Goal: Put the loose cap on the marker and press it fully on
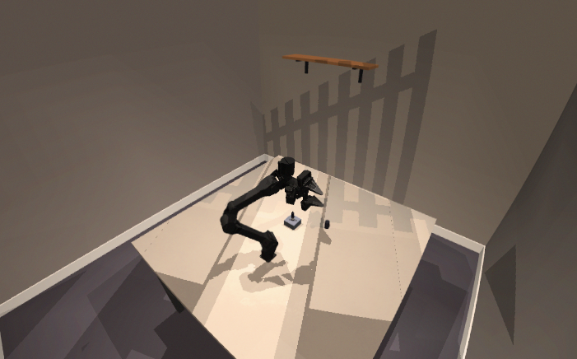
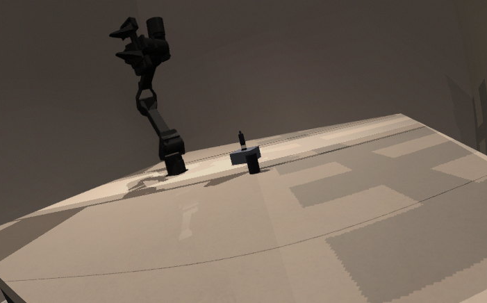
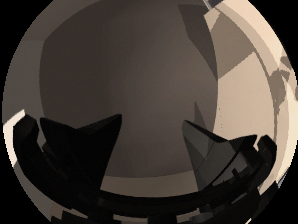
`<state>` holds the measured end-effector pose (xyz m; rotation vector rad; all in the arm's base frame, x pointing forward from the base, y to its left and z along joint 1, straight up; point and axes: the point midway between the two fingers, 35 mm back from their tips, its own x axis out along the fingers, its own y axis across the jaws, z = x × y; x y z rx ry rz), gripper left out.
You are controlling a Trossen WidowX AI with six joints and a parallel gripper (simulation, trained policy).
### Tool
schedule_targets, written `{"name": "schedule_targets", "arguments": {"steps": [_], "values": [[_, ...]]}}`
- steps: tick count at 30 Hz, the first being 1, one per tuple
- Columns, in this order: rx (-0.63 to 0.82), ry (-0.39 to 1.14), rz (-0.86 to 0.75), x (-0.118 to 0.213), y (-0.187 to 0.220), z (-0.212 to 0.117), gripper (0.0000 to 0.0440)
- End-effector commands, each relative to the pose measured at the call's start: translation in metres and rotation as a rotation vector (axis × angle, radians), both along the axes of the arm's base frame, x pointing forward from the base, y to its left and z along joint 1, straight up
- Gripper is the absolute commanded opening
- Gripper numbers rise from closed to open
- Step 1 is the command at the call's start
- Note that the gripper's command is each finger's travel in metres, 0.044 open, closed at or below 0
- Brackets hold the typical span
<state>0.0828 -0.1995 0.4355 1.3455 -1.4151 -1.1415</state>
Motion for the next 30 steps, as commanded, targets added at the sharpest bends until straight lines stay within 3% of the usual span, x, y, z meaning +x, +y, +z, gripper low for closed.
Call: {"name": "schedule_targets", "arguments": {"steps": [1,30], "values": [[0.015,0.004,0.018,0.007,-0.001,-0.001,0.0322],[0.175,0.072,0.127,0.064,-0.010,-0.029,0.0323]]}}
